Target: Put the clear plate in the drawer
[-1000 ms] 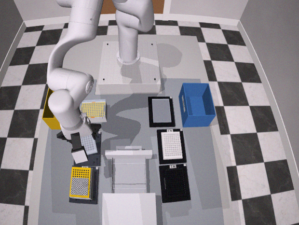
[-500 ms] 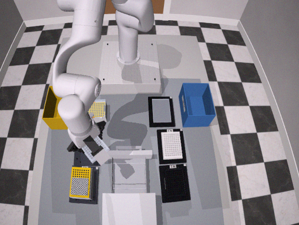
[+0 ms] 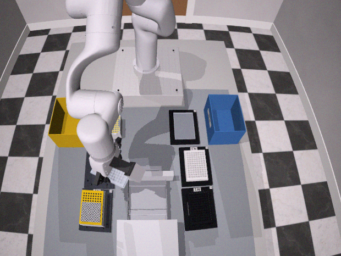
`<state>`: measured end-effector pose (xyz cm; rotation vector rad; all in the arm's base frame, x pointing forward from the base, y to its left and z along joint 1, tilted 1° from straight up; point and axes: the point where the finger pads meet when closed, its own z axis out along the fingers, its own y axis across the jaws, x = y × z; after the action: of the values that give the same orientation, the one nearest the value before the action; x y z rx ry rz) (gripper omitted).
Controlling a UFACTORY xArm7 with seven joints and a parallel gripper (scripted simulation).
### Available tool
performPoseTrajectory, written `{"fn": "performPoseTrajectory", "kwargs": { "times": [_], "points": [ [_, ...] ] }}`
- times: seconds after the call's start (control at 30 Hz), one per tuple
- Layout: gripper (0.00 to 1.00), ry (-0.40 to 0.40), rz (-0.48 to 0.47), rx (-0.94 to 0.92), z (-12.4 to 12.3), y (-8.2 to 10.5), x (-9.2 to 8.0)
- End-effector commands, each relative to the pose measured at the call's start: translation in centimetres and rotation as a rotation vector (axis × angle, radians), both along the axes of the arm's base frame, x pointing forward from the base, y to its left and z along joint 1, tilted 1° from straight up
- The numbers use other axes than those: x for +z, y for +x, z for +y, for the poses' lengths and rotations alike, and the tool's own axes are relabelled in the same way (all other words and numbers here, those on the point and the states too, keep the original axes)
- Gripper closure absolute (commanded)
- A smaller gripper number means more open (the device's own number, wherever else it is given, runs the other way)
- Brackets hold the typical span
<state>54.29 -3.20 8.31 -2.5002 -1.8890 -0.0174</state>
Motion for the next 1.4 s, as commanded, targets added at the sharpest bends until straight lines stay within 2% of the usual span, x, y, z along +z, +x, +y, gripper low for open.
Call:
{"fn": "performPoseTrajectory", "kwargs": {
  "times": [0.0,0.3,1.37],
  "points": [
    [1.00,0.008,-0.003,0.129,0.9,0.6,0.2],
    [1.00,0.006,-0.008,0.411,3.1,1.5,0.3],
    [1.00,0.007,-0.009,0.411,9.9,4.5,0.4]
  ]
}}
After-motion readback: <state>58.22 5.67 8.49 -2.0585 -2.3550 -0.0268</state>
